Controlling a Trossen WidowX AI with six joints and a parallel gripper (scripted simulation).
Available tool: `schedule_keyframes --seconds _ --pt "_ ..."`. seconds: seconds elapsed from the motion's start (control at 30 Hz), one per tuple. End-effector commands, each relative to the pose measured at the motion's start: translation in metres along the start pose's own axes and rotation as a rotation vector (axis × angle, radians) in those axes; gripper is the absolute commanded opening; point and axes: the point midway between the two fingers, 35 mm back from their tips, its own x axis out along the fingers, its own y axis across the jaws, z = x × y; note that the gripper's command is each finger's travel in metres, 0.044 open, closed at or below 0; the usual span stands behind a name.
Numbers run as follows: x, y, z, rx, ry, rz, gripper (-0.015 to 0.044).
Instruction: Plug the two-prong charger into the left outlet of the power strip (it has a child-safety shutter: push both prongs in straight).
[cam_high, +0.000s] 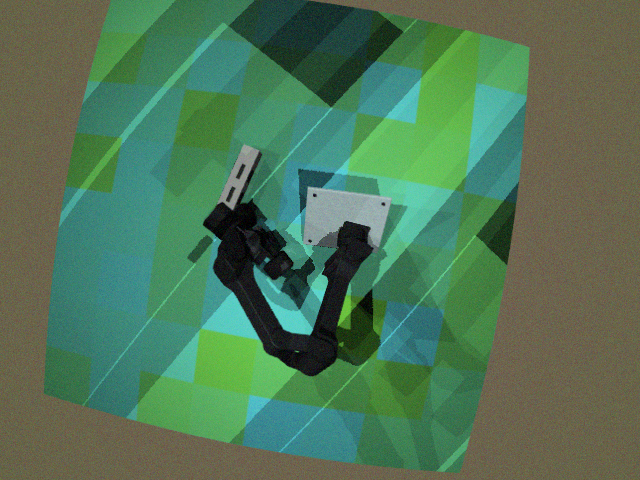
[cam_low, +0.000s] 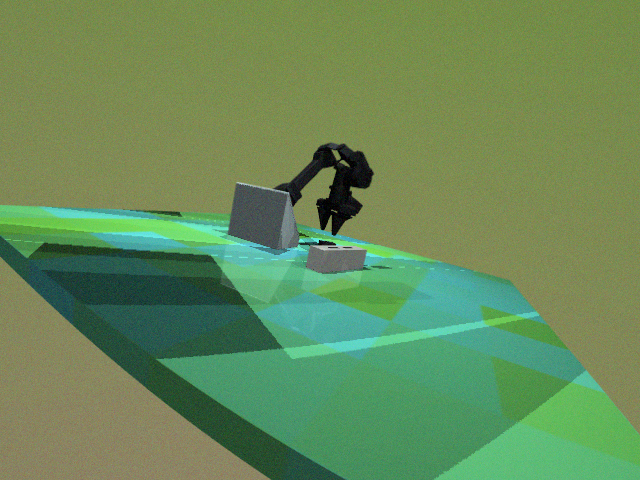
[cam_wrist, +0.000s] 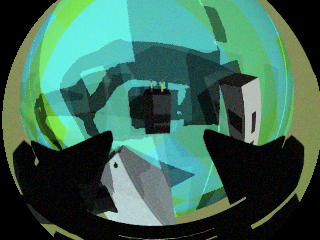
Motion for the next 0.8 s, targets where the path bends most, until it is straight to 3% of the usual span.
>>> schedule_keyframes --seconds 0.0,0.77 --pt "0.001 0.0 0.003 -0.015 -0.009 0.001 0.044" --pt "0.033 -0.001 0.007 -0.015 -0.009 0.0 0.044"
